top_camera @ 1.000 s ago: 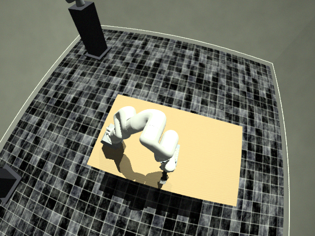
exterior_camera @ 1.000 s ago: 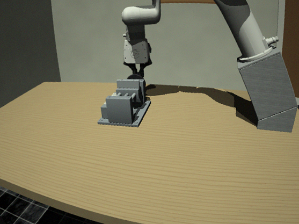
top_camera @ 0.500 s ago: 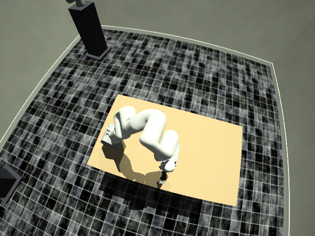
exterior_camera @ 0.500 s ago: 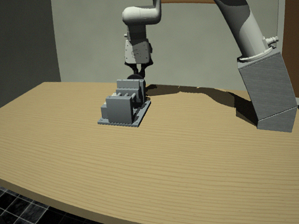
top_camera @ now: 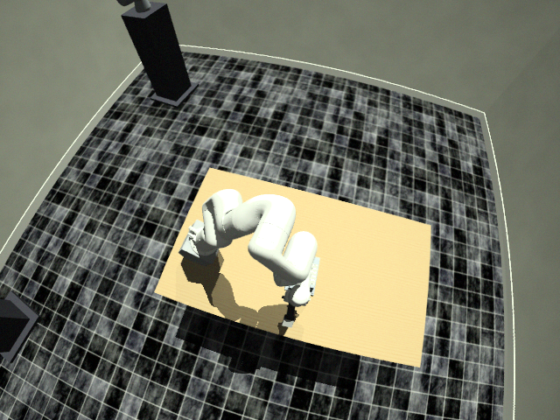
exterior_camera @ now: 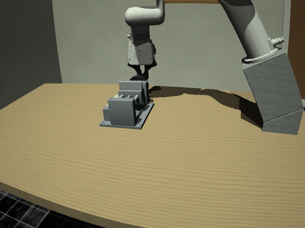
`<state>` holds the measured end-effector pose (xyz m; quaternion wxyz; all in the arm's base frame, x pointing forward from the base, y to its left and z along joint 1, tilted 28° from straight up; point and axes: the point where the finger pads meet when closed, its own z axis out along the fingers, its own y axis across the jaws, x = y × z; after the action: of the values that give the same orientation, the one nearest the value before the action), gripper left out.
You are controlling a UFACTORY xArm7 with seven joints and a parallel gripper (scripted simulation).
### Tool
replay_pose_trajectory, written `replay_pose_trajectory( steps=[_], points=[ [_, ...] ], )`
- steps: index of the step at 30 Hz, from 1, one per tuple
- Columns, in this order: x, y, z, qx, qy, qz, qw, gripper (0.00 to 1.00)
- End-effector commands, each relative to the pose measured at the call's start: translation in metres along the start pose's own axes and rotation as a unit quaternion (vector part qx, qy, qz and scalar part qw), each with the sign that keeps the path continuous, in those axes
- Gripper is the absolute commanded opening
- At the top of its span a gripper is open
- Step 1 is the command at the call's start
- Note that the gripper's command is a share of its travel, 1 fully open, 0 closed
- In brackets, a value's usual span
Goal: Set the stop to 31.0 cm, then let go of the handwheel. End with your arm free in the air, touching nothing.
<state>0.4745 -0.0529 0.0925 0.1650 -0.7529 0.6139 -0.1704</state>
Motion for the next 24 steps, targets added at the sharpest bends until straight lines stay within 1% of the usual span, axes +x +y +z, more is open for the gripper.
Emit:
replay_pose_trajectory(
  steps=[1, 24],
  points=[
    [0.0006, 0.0001, -0.0002, 0.001, 0.0, 0.0, 1.0, 0.06],
    [0.0006, 0.002, 0.0005, 0.001, 0.0, 0.0, 1.0, 0.06]
  ],
)
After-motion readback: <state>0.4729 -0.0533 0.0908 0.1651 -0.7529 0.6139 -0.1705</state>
